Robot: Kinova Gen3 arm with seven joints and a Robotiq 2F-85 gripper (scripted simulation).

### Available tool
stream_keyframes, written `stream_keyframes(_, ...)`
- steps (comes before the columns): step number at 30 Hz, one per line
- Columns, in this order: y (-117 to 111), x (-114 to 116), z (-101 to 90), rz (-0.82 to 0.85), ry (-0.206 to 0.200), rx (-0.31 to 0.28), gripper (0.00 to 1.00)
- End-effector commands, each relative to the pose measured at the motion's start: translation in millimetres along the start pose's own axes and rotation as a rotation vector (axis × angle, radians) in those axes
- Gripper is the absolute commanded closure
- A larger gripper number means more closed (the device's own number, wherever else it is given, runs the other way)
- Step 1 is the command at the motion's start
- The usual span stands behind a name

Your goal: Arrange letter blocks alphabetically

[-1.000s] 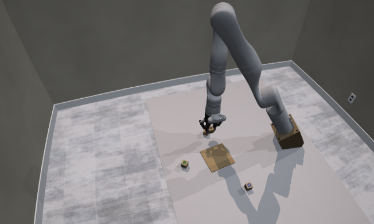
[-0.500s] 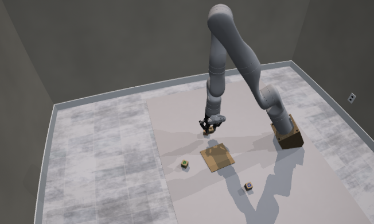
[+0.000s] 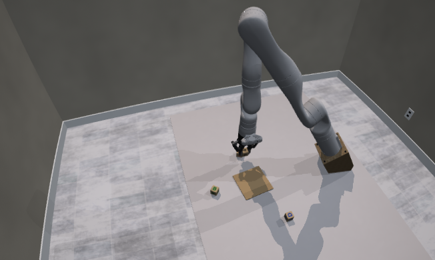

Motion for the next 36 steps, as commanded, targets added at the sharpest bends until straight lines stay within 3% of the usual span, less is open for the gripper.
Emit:
stream_keyframes(1, -11.9, 4.4, 2.6, -0.029, 0.005, 0.022, 0.74)
stream_keyframes(36, -12.1, 4.4, 23.4, -0.029, 0.005, 0.022, 0.74)
Point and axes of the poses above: the point where the finger pads meet when closed, its own z axis out along the fingers, its own x axis across the jaws, y = z × x, the point moved 6 cm from there along -z, back along the fingers, and after that the axes turned 3 degrees about -z, right-handed, at the moved point
